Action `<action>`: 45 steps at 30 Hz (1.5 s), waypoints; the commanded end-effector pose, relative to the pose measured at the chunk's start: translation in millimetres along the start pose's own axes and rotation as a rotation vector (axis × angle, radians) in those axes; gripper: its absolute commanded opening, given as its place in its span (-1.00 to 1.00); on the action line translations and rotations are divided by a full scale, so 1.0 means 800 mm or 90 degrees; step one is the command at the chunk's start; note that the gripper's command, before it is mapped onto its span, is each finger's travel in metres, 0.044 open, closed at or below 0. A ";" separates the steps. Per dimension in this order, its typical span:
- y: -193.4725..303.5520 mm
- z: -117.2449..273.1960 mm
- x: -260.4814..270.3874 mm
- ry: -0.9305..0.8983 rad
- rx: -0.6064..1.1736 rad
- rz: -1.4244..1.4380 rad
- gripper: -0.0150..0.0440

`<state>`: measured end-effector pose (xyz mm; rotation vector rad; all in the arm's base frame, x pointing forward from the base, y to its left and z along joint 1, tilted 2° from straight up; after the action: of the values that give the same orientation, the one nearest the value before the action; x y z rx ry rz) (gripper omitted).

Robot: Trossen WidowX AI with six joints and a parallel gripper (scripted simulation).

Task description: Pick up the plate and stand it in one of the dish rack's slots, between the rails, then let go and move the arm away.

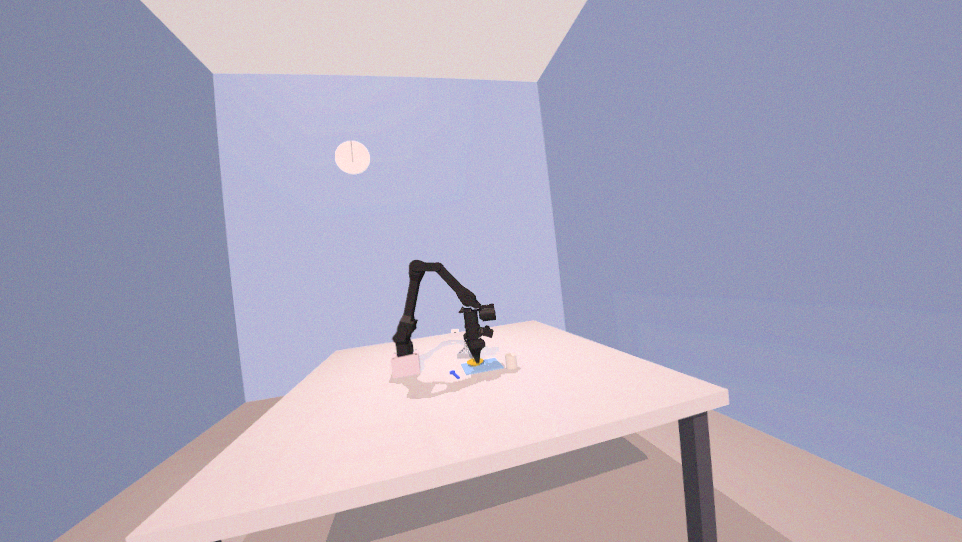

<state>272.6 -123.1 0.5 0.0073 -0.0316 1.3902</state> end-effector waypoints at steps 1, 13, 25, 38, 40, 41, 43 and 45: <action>0.004 -0.011 0.000 0.001 0.005 -0.001 0.86; 0.006 -0.020 -0.001 0.001 0.005 -0.001 0.79; 0.006 -0.020 -0.001 0.001 0.005 -0.001 0.57; -0.010 0.044 -0.005 0.001 0.004 -0.001 -0.49; -0.013 0.057 -0.005 0.001 0.004 -0.001 -0.49; -0.013 0.064 -0.006 0.001 0.004 -0.001 -0.49; -0.015 0.077 -0.006 0.001 0.004 -0.001 -0.49; -0.015 0.090 -0.006 0.001 0.004 -0.001 -0.49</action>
<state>280.7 -130.0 53.8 0.0175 -0.0252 1.3858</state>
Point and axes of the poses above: the point midway between the two fingers, 35 mm back from their tips, its own z axis back along the fingers, its own x axis across the jaws, y = z × x, the point moved 2 cm from there along z, back along the fingers
